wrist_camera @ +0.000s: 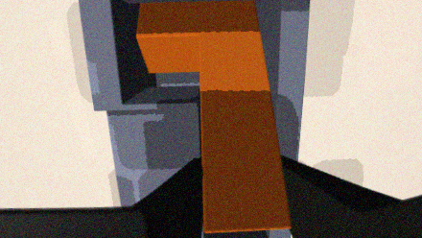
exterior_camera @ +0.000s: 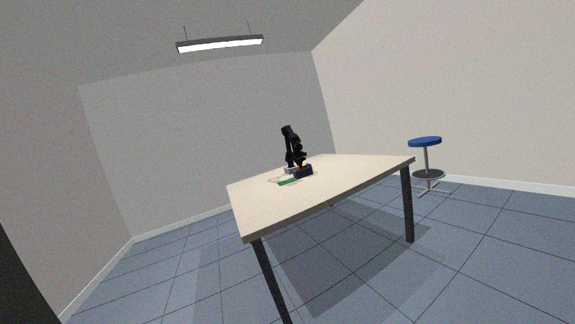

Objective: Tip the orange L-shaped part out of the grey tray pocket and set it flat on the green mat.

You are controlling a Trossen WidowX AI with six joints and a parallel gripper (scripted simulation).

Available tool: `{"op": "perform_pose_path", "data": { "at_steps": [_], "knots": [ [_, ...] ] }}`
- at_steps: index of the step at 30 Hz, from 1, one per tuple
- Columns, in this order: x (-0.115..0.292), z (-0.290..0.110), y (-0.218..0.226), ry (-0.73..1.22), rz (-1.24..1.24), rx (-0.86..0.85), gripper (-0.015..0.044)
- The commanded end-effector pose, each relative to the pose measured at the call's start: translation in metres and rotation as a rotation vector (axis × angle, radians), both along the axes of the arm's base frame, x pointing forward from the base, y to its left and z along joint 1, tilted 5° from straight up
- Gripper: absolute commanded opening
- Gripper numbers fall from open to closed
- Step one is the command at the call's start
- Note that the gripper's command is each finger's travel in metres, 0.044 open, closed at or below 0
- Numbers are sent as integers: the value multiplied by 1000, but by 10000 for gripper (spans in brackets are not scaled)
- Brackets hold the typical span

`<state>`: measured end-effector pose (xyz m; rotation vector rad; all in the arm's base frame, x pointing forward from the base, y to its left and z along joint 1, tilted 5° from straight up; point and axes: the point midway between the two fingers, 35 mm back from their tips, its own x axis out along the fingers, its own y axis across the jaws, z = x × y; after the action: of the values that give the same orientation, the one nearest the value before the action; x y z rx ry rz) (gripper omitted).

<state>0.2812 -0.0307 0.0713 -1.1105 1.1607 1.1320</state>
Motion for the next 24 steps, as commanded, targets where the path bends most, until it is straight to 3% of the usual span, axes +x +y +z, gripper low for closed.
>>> {"op": "perform_pose_path", "data": {
  "at_steps": [1,24],
  "knots": [
    [2,8,-1,-10,1,0,0],
    [-1,44,-3,-8,-1,1,0]
  ]
}}
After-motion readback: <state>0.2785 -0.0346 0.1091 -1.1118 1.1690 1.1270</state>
